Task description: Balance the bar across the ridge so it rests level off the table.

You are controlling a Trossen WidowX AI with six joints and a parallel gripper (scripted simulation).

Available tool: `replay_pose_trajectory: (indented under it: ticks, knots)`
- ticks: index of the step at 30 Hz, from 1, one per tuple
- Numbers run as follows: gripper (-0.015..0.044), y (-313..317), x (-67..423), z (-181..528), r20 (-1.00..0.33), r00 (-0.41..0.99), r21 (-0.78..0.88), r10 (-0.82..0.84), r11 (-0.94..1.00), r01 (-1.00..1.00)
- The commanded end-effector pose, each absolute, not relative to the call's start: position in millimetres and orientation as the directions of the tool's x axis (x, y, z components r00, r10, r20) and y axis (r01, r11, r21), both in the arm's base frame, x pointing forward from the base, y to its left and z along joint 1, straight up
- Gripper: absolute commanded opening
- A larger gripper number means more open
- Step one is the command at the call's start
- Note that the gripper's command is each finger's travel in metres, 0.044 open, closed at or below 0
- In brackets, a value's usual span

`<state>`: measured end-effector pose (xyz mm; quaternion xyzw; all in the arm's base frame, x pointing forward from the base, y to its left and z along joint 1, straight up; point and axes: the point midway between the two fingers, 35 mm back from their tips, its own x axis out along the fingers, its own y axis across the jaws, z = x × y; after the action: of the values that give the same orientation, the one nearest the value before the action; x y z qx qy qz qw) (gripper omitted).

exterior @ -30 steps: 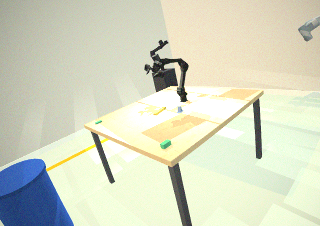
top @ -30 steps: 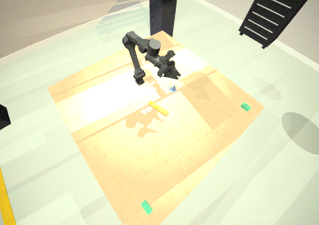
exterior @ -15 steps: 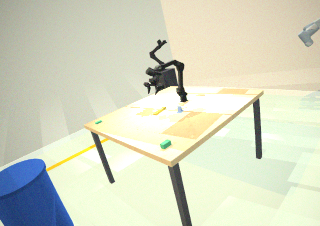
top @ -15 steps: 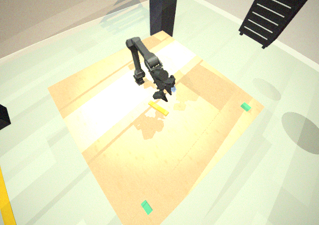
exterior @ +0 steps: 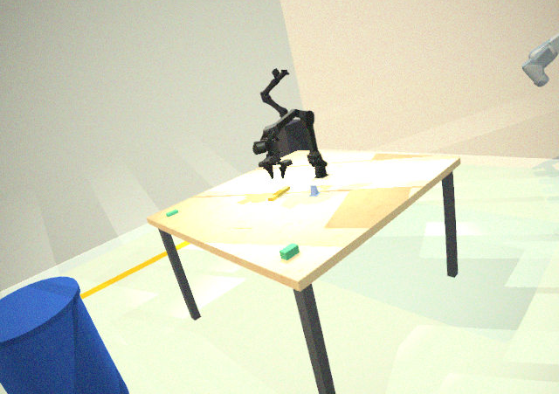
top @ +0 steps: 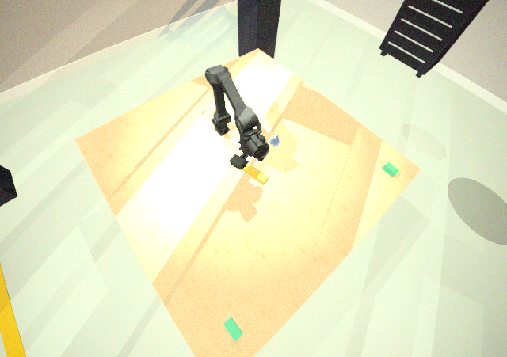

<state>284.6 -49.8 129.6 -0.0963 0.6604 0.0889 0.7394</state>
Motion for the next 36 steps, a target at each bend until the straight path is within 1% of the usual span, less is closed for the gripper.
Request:
replay_pose_trajectory:
  ticks: [1, 9, 17, 36]
  knots:
    - [0.0315, -53, 274, 119, -1.0, 0.029, -0.012, -0.006, 0.972, -0.236]
    - [0.0315, -53, 274, 115, -1.0, 0.029, -0.012, -0.006, 0.972, -0.236]
    - [0.0315, -53, 275, 75, -1.0, 0.029, -0.012, -0.006, 0.972, -0.236]
    - [0.0315, -53, 276, 58, -1.0, 0.029, -0.012, -0.006, 0.972, -0.236]
